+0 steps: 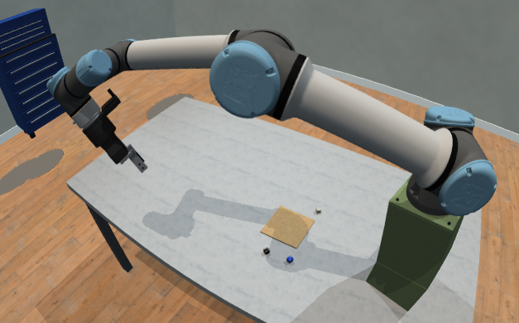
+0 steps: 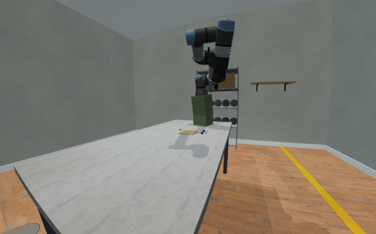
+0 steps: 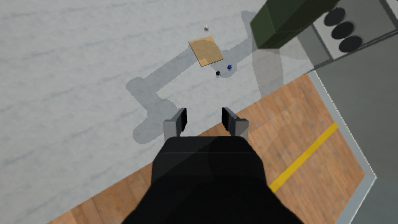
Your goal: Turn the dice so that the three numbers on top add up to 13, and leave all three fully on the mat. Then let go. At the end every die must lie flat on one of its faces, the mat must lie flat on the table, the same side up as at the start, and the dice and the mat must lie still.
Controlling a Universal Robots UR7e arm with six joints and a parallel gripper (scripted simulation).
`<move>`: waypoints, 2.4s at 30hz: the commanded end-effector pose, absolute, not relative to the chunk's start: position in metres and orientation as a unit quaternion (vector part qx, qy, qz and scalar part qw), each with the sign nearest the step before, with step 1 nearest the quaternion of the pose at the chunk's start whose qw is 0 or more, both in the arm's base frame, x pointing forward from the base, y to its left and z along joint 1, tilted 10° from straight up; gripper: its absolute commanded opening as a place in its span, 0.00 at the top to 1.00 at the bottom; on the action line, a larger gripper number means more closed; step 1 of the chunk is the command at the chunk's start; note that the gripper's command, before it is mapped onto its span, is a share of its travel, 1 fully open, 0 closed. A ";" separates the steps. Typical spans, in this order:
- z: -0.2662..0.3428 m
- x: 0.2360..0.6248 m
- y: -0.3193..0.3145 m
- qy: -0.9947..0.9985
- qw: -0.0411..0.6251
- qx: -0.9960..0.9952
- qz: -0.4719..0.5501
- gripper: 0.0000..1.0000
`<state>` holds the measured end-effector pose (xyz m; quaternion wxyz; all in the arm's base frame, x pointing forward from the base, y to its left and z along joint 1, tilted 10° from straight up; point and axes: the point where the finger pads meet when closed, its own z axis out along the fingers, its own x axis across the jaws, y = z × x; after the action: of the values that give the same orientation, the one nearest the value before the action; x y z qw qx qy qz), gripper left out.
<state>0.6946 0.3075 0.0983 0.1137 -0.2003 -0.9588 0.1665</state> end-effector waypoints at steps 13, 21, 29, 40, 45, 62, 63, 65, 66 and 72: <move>0.082 0.707 0.284 -0.953 0.107 -0.236 0.157 0.00; 0.067 0.717 0.263 -0.946 0.103 -0.268 0.149 0.00; 0.039 0.729 0.221 -0.931 0.093 -0.326 0.134 0.00; -0.001 0.735 0.159 -0.902 0.080 -0.409 0.112 0.00; -0.026 0.732 0.119 -0.879 0.070 -0.462 0.098 0.00; -0.097 0.678 -0.004 -0.779 0.039 -0.624 0.051 0.00; -0.101 0.673 -0.011 -0.771 0.036 -0.634 0.048 0.00; -0.109 0.661 -0.025 -0.754 0.032 -0.654 0.041 0.00; -0.113 0.654 -0.032 -0.746 0.030 -0.664 0.038 0.00; -0.126 0.627 -0.056 -0.711 0.020 -0.703 0.025 0.00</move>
<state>0.6338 -0.0470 -0.1222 0.0315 -0.6900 -0.7223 0.0357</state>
